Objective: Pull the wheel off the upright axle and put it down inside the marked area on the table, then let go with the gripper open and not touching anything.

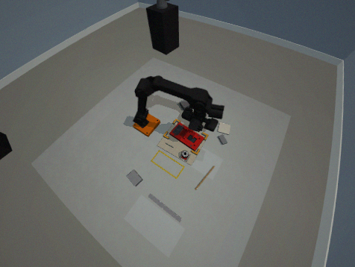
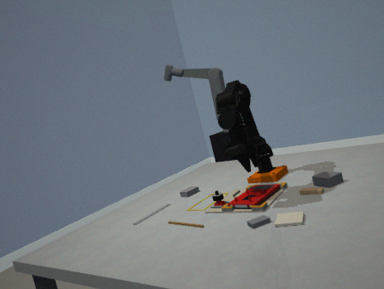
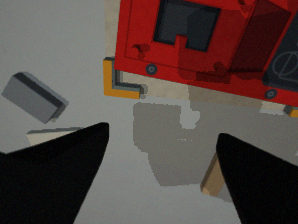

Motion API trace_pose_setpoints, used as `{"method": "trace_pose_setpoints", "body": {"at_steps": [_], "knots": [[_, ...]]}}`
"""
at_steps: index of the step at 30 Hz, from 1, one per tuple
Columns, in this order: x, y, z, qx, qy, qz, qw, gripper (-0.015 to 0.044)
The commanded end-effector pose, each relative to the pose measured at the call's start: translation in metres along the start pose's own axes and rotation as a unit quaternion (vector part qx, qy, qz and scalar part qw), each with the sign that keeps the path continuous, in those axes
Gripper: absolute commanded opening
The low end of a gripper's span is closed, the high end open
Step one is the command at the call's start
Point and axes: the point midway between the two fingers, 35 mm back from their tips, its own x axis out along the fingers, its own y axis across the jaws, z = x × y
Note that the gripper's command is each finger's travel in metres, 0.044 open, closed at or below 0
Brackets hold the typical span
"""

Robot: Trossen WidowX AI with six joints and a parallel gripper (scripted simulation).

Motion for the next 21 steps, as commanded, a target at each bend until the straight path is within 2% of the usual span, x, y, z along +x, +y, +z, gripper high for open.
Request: {"method": "trace_pose_setpoints", "body": {"at_steps": [1,11,21], "knots": [[-0.001,0.007,0.044,0.007,-0.024,0.004,1.000,0.0300],[-0.011,0.002,0.161,0.032,-0.087,-0.004,0.996,0.0300],[-0.002,0.002,0.163,0.033,-0.088,-0.004,0.996,0.0300]]}}
